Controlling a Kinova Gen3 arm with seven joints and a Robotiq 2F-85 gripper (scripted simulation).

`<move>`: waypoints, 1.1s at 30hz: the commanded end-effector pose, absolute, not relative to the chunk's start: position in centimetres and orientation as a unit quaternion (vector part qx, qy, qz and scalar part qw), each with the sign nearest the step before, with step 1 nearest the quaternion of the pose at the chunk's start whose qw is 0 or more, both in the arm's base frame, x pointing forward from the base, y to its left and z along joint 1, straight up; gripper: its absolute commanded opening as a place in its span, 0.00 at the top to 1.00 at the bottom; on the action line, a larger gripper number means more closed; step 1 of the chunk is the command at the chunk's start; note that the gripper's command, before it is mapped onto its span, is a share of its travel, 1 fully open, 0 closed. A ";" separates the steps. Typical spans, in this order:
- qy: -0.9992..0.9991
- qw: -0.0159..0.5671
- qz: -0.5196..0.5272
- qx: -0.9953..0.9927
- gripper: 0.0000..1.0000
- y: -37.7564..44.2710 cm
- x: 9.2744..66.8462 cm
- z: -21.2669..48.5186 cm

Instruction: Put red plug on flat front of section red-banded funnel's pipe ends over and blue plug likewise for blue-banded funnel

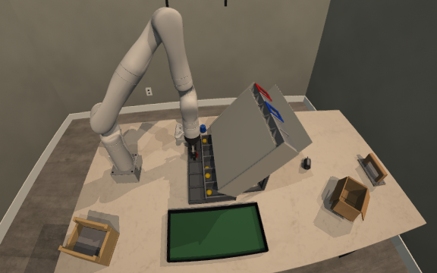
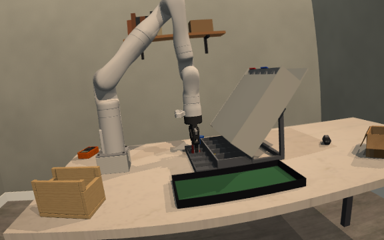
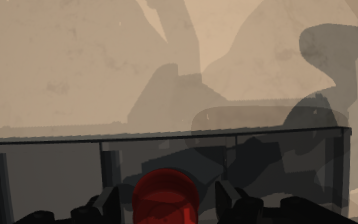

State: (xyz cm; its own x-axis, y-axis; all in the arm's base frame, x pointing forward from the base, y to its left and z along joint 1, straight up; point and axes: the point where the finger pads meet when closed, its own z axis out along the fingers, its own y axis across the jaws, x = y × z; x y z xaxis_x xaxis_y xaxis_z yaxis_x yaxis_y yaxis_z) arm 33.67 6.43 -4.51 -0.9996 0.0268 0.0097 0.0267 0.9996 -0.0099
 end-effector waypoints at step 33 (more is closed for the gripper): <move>-1.000 0.001 0.004 -0.012 0.35 6.5 33.9 -2.5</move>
State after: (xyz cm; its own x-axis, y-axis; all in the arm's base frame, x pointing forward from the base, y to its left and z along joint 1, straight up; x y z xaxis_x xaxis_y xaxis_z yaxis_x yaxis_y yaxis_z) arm 33.95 6.42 -2.78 -0.9995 0.0304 0.0028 0.0303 0.9995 -0.0067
